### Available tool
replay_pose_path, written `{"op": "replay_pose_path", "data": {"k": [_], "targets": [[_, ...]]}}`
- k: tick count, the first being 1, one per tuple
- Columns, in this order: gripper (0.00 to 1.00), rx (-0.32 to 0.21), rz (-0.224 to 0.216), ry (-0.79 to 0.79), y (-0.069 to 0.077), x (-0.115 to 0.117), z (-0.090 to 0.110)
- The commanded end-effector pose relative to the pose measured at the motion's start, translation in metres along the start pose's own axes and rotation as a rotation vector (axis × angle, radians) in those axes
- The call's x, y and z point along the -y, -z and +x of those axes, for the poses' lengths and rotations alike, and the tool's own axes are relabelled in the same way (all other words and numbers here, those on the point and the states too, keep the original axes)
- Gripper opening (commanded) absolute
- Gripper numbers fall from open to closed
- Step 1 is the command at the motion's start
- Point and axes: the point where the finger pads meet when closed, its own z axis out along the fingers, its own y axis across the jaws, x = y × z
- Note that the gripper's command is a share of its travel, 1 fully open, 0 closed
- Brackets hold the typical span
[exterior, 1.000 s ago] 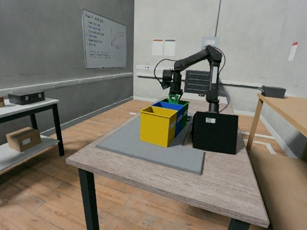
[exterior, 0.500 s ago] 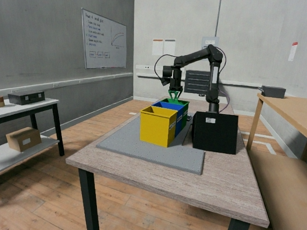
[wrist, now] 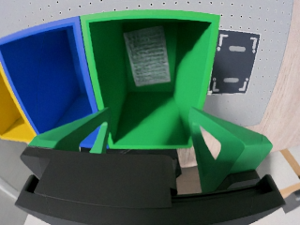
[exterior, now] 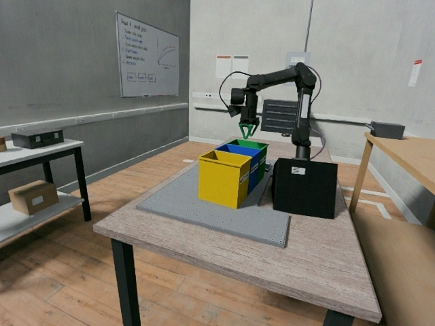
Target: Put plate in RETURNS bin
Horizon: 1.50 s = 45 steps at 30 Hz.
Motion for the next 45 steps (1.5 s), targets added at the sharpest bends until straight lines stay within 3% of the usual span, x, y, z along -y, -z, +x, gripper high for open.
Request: {"op": "replay_pose_path", "data": {"k": [1, 27, 45], "targets": [[0.82, 0.028, -0.014, -0.008, 0.019, 0.0, -0.001], [0.82, 0.024, -0.012, -0.004, 0.021, 0.0, -0.001], [0.82, 0.024, -0.002, -0.013, 0.021, 0.06, -0.001]]}}
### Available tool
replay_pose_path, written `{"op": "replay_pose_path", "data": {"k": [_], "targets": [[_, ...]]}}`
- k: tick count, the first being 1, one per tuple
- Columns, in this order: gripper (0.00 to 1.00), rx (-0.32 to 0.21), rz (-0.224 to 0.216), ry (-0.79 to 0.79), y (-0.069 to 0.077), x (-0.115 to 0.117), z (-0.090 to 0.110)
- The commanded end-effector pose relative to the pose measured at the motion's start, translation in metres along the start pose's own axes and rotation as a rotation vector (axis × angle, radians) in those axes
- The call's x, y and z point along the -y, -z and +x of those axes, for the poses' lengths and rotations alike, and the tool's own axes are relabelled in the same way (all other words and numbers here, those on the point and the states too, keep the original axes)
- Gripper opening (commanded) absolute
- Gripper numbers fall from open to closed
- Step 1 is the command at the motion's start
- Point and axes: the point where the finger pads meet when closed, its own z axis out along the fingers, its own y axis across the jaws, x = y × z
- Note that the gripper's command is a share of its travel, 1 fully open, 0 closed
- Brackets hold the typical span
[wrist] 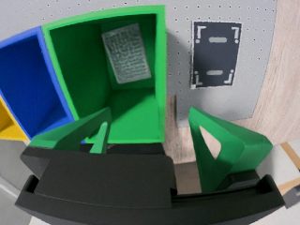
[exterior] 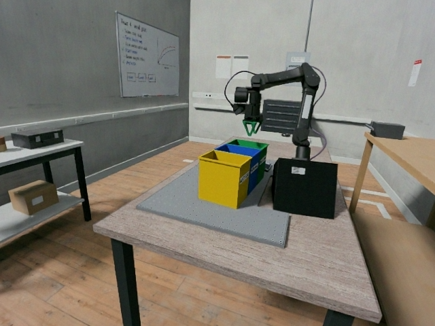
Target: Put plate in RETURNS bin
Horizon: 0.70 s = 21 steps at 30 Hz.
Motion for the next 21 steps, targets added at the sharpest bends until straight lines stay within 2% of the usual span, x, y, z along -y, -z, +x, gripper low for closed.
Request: {"op": "replay_pose_path", "data": {"k": [1, 5, 19, 21], "targets": [[0.82, 0.038, -0.007, 0.029, 0.013, 0.014, -0.005], [0.82, 0.038, -0.01, 0.029, 0.013, 0.02, -0.005], [0.82, 0.045, -0.01, 0.027, 0.014, 0.067, -0.007], [0.82, 0.045, -0.01, 0.027, 0.014, 0.067, -0.007]]}}
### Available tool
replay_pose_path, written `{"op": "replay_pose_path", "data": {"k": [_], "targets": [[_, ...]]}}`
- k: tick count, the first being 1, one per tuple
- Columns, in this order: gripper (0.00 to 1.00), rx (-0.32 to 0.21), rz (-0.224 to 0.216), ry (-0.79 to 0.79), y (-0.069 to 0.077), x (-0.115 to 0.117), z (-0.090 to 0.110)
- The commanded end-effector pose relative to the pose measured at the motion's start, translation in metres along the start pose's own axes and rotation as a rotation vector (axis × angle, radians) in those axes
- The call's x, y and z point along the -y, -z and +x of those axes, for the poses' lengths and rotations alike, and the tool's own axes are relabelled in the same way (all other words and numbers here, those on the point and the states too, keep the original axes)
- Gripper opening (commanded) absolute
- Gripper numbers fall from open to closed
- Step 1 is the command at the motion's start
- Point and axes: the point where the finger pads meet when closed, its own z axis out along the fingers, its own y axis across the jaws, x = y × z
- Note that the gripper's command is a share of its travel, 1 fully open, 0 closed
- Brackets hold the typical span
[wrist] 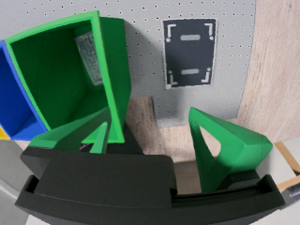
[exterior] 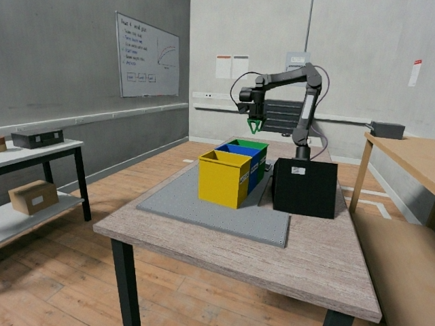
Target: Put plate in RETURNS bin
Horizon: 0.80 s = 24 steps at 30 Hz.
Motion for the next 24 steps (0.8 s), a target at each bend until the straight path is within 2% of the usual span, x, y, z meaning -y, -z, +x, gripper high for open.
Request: {"op": "replay_pose_path", "data": {"k": [1, 3, 24], "targets": [[0.82, 0.048, -0.016, 0.028, 0.0132, 0.0071, -0.0059], [0.82, 0.052, -0.015, 0.027, 0.0133, 0.0139, -0.0068], [0.82, 0.055, -0.014, 0.045, 0.0137, 0.0093, -0.0089]]}}
